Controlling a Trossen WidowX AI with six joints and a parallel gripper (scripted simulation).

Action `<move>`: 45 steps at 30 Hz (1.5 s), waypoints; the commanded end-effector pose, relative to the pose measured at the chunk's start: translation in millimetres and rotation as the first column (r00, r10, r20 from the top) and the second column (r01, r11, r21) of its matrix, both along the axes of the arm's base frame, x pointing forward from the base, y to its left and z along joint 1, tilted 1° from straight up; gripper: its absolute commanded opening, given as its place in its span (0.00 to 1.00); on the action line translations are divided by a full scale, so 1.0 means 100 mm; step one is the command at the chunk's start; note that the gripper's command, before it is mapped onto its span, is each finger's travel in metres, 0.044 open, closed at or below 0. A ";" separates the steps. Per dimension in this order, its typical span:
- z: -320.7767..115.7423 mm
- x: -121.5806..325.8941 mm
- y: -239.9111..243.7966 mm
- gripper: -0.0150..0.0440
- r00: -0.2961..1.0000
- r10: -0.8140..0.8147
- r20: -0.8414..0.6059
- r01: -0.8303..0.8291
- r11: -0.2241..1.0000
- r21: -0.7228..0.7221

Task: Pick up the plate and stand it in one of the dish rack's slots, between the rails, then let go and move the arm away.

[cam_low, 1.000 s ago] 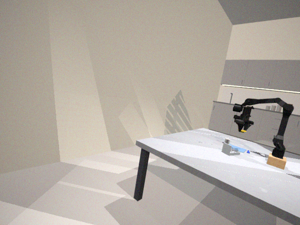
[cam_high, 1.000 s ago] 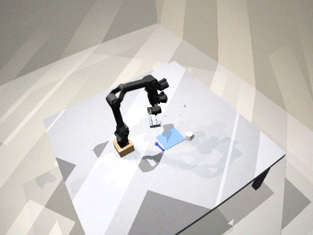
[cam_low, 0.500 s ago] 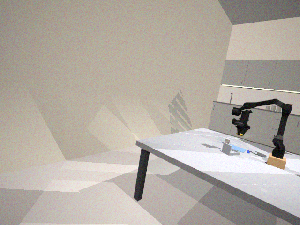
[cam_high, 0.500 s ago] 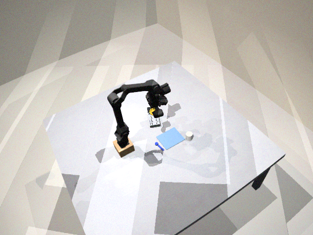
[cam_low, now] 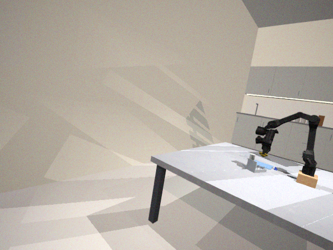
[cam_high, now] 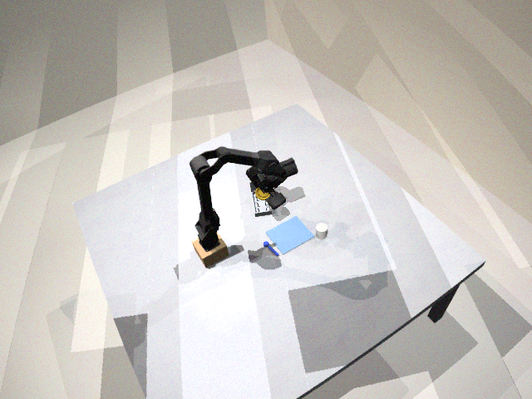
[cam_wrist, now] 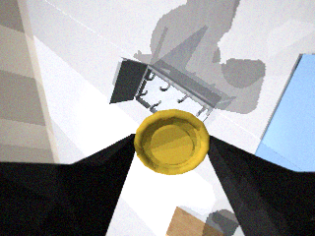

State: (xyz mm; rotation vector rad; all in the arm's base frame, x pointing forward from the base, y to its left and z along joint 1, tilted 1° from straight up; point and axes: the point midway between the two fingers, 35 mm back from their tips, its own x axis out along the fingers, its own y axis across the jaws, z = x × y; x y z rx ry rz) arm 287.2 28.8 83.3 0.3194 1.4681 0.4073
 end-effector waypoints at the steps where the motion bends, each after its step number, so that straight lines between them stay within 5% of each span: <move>1: -0.09 0.02 0.01 0.25 0.996 0.065 0.063 -0.070 0.995 0.068; 22: -0.41 0.03 0.04 0.25 0.808 0.240 0.538 -0.416 0.879 0.232; 45: -0.44 -0.12 -0.03 0.25 0.274 0.149 0.950 -0.589 0.807 0.043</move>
